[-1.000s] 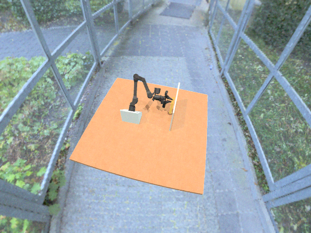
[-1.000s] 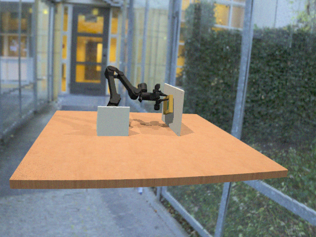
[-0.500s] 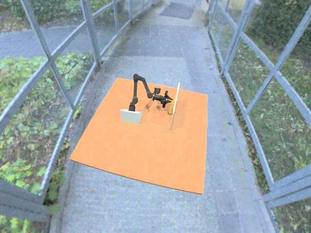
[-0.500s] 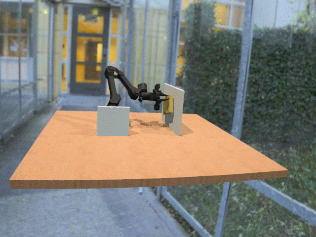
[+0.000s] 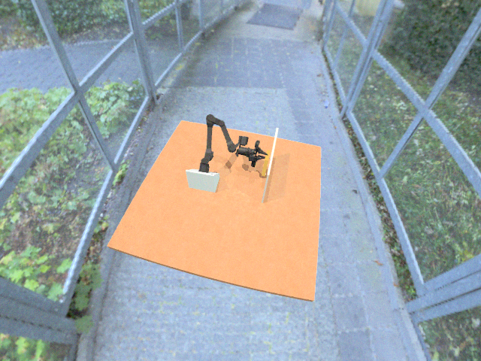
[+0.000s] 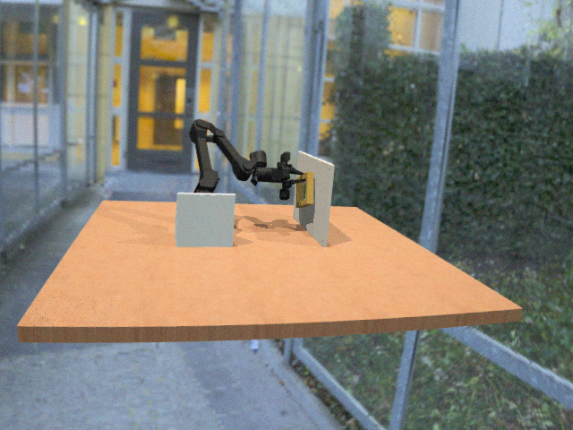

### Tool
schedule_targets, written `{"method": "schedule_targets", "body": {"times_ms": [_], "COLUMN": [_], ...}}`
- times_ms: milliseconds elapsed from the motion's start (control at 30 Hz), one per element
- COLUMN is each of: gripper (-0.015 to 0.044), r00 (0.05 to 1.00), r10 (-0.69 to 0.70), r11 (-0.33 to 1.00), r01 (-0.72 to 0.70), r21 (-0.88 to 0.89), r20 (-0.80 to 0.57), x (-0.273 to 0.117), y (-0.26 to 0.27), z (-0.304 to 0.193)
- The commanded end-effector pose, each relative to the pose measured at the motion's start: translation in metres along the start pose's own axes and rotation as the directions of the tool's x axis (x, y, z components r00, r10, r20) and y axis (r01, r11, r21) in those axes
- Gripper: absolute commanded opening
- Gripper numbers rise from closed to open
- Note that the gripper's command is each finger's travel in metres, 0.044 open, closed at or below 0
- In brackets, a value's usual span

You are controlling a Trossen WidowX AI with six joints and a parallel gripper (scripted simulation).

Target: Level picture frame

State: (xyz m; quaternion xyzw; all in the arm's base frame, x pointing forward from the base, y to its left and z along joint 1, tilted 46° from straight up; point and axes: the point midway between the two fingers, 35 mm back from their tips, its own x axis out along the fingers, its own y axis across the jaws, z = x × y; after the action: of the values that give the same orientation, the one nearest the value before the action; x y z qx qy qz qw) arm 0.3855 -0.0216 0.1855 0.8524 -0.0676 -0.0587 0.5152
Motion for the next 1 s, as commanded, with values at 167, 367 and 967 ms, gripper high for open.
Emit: {"method": "schedule_targets", "body": {"times_ms": [167, 367, 967], "gripper": [0.0, 0.0, 0.0], "r00": [1.0, 1.0, 1.0], "r10": [0.02, 0.02, 0.02], "r11": [1.0, 1.0, 1.0], "r01": [-0.02, -0.02, -0.02], "r21": [0.0, 0.0, 0.0], "r20": [0.003, 0.003, 0.003], "x": [0.0009, 0.0009, 0.0009], "y": [0.0057, 0.0045, 0.0042], "z": [0.0001, 0.0006, 0.0025]}}
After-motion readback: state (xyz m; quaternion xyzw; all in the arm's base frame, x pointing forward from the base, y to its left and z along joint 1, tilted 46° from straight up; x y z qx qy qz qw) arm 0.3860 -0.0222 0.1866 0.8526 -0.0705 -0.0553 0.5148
